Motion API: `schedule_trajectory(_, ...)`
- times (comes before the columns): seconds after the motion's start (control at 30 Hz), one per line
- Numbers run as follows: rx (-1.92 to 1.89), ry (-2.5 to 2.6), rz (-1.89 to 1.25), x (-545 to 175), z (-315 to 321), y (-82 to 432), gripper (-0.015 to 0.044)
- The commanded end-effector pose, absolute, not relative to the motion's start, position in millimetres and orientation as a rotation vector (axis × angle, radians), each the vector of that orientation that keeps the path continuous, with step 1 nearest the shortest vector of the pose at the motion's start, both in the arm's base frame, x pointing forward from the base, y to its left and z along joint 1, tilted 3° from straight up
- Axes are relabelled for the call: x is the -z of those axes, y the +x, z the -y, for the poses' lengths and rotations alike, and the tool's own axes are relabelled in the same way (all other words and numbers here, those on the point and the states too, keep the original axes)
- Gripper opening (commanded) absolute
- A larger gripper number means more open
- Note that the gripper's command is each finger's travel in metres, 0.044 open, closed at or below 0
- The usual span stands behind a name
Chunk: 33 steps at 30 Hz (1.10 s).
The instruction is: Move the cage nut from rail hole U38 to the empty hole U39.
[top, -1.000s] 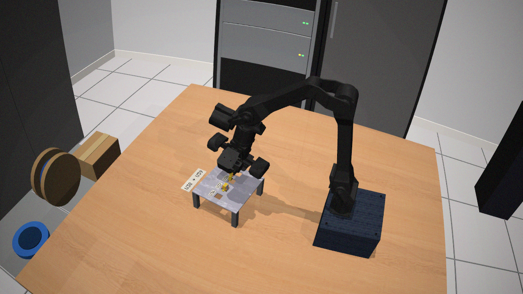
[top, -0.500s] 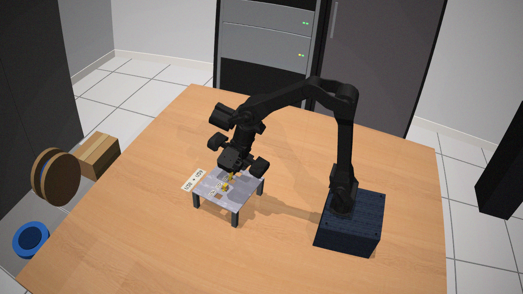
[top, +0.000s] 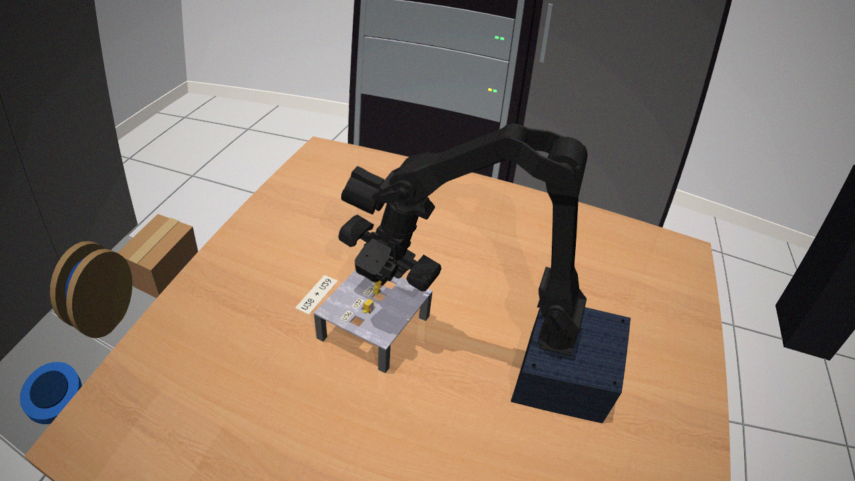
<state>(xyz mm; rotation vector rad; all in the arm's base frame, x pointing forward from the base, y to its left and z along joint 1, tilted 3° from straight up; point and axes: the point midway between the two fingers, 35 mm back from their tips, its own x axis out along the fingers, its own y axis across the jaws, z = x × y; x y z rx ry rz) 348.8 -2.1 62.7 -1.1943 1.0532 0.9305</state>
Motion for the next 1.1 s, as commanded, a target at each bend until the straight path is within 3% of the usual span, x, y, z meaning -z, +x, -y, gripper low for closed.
schedule_trajectory(0.0, -0.933, -1.196, -1.047, -64.4, 1.7, 348.7, 0.0035)
schedule_trajectory(1.07, -0.933, -1.196, -1.047, -68.5, 1.9, 348.5, 0.0035)
